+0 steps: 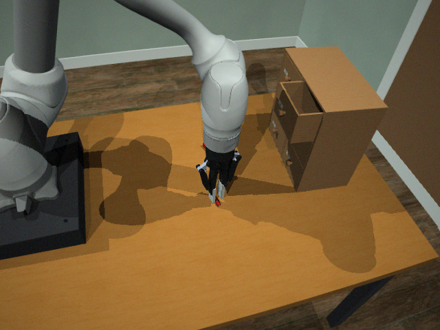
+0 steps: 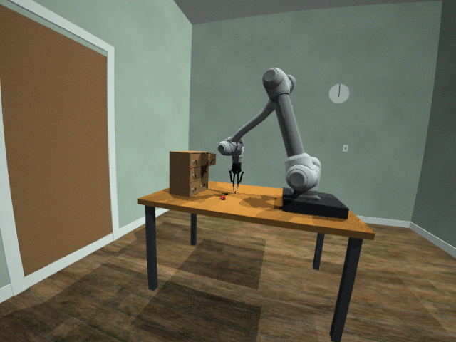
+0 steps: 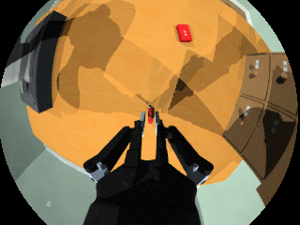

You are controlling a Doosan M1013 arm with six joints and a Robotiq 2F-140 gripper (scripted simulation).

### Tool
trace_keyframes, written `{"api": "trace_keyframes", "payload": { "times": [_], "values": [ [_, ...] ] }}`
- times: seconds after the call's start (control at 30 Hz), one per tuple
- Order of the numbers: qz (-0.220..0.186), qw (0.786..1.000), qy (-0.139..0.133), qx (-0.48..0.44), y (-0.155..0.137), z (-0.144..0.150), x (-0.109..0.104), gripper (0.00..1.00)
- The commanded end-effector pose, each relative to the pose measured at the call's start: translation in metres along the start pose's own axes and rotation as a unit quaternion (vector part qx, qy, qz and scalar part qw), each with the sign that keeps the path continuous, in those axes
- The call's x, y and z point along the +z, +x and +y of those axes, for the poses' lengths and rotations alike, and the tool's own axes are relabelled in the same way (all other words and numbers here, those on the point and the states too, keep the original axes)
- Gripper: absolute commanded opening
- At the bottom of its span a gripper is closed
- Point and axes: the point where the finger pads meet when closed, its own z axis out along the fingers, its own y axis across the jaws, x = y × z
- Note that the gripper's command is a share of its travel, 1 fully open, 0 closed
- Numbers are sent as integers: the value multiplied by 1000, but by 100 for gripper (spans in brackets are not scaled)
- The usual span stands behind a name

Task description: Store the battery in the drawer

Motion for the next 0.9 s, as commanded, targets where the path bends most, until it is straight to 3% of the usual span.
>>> {"api": "trace_keyframes", "payload": {
  "times": [0.0, 0.37, 0.87],
  "values": [
    [0, 1000, 0, 0, 0, 0, 0, 15],
    [0, 1000, 0, 0, 0, 0, 1, 15],
    [0, 1000, 0, 0, 0, 0, 17, 15]
  ]
}}
